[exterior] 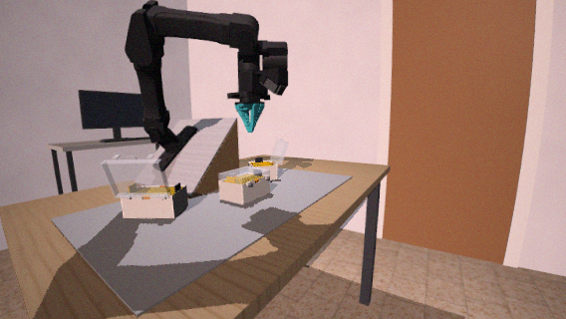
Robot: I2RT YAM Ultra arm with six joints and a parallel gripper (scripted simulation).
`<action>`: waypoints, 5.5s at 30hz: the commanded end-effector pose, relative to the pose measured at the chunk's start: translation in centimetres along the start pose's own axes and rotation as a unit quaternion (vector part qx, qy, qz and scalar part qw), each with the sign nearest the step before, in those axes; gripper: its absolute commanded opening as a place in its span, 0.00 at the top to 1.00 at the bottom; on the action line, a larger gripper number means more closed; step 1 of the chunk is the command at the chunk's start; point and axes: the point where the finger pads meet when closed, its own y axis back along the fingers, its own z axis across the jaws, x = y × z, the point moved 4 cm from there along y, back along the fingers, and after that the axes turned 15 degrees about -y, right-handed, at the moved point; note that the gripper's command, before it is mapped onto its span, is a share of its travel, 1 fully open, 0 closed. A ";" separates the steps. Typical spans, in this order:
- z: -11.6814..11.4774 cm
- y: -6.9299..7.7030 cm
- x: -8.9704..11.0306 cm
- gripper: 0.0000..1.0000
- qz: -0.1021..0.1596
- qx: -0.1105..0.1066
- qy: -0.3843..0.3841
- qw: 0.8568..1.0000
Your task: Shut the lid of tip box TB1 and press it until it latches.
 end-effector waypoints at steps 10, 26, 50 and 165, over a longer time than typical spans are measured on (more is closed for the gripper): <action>0.4 1.5 0.0 1.00 -0.013 -0.007 0.004 1.000; -0.4 -1.9 2.5 1.00 -0.016 -0.006 0.008 1.000; -1.6 -6.9 5.7 1.00 -0.011 -0.003 0.003 1.000; -1.1 -9.5 5.1 1.00 -0.019 -0.007 0.000 1.000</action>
